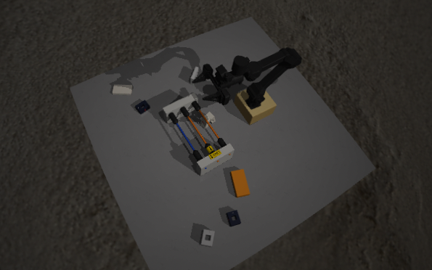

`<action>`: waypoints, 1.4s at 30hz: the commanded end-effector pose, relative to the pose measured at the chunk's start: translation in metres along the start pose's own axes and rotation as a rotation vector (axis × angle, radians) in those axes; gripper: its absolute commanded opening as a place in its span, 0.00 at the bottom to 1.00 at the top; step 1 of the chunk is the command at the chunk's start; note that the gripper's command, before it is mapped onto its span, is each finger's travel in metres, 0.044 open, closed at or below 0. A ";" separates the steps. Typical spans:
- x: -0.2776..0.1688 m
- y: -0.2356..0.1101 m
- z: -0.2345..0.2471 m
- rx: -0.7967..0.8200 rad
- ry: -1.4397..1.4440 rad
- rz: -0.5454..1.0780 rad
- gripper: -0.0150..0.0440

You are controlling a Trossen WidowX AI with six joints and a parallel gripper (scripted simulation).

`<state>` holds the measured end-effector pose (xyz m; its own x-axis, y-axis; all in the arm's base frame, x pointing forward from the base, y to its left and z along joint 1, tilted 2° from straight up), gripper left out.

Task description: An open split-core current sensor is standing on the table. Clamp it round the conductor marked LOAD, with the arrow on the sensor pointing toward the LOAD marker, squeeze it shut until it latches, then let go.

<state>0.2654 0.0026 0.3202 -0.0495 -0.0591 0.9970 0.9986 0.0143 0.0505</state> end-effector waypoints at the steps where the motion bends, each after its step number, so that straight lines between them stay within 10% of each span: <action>1: -0.014 0.011 0.008 0.024 -0.007 0.110 1.00; 17: -0.157 0.008 0.134 0.368 -0.258 1.205 1.00; 42: -0.160 0.006 0.133 0.371 -0.269 1.232 0.96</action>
<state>0.2774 0.1476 0.1695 0.8402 0.3848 0.3820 0.3324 0.1912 -0.9236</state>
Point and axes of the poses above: the point midway between the two fingers, 35 mm back from their tips, its own y axis out along the fingers, its own z axis across the jaws, x = y × z, the point moved 5 cm from there along -y, back along the fingers, and after that the axes turned 3 degrees about y, right-handed, at the moved point
